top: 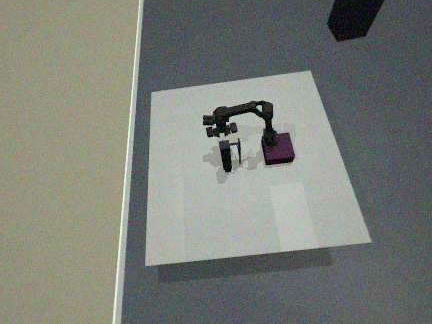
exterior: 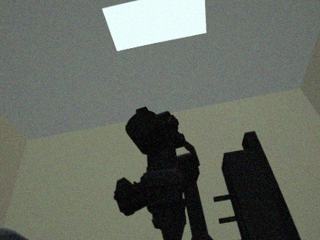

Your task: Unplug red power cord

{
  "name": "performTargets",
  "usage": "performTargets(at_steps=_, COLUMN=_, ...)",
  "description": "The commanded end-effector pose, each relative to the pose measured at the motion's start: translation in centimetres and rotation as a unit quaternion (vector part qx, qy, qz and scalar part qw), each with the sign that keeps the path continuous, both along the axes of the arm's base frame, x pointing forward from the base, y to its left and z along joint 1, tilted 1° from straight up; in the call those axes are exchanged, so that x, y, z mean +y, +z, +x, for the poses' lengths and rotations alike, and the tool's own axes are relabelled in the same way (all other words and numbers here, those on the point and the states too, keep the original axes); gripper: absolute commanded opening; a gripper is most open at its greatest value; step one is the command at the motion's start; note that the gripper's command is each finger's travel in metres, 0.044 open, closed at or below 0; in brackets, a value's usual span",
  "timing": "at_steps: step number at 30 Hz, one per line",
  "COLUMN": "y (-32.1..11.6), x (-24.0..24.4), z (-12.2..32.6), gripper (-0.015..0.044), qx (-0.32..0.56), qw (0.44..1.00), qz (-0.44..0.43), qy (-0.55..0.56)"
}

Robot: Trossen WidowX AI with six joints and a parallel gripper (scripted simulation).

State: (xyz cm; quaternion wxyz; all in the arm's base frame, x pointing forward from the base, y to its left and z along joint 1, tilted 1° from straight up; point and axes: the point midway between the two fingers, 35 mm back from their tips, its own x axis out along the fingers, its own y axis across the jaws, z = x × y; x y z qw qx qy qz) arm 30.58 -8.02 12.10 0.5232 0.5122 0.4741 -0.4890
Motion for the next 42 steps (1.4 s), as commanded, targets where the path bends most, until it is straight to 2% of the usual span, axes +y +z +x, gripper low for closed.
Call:
performTargets(at_steps=1, y=0.1, x=0.8, z=-0.1, gripper=0.0160, qx=0.017, qw=1.000, qz=0.010, qy=-0.017)
performTargets(at_steps=42, y=-0.6, x=4.8, z=0.1, gripper=0.0160, qx=0.017, qw=1.000, qz=0.012, qy=-0.017)
